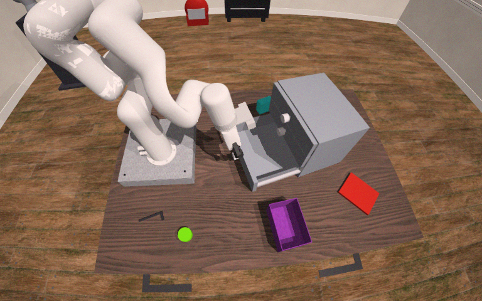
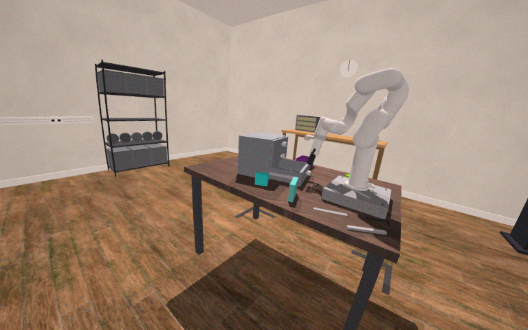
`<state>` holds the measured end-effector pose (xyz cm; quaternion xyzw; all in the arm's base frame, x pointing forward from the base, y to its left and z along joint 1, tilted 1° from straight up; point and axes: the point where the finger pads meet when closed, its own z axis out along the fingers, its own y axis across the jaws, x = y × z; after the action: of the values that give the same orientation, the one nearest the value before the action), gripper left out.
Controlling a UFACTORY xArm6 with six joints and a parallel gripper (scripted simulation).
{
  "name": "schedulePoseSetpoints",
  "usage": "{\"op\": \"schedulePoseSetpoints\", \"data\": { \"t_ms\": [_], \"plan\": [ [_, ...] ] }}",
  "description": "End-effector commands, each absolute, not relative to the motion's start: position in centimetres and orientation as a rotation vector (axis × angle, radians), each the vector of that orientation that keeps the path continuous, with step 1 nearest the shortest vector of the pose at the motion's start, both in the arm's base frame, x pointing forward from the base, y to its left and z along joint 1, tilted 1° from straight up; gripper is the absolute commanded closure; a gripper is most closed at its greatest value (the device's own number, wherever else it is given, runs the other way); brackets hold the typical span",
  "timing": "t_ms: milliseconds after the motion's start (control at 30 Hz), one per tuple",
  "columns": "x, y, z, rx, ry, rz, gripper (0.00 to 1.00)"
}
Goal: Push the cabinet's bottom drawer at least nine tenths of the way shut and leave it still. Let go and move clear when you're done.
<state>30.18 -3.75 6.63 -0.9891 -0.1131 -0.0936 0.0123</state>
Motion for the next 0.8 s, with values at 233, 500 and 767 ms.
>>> {"op": "schedulePoseSetpoints", "data": {
  "t_ms": [233,500,767],
  "plan": [
    [30.31,-3.77,6.74,-3.084,-0.353,-0.297,1.00],
    [30.31,-3.77,6.74,-3.084,-0.353,-0.297,1.00],
    [30.31,-3.77,6.74,-3.084,-0.353,-0.297,1.00]
  ]
}}
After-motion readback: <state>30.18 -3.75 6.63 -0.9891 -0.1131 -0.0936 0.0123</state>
